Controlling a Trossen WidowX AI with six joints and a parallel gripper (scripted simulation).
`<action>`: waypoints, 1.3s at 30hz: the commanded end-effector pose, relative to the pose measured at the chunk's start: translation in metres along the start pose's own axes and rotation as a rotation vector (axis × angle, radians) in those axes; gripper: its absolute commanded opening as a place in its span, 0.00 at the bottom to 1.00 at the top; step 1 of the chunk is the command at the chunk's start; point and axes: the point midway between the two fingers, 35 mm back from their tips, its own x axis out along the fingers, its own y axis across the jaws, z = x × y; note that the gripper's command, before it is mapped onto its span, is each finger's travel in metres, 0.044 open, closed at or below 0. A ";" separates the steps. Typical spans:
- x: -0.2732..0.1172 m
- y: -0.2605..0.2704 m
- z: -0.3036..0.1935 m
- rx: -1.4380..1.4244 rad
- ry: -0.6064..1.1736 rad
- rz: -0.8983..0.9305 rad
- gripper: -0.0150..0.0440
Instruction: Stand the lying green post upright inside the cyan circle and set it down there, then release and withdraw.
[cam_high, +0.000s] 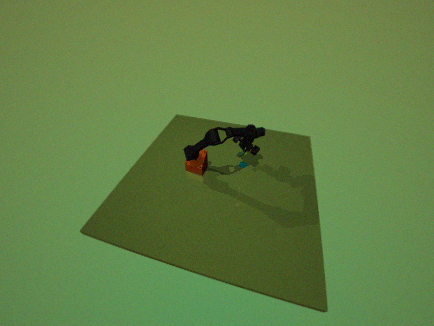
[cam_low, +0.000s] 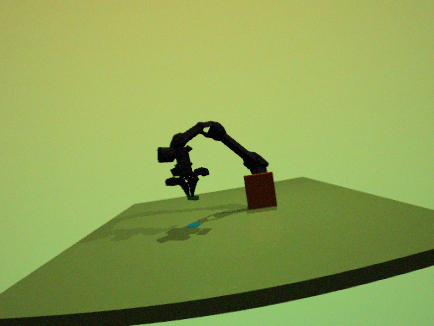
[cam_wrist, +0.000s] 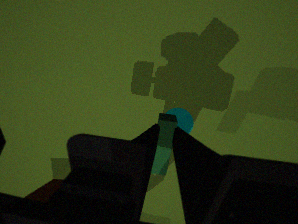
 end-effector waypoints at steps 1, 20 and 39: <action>0.001 0.001 0.000 -0.004 -0.026 0.015 0.29; 0.009 0.001 0.001 0.001 -0.146 0.069 0.29; 0.014 0.001 0.001 0.000 -0.272 0.108 0.29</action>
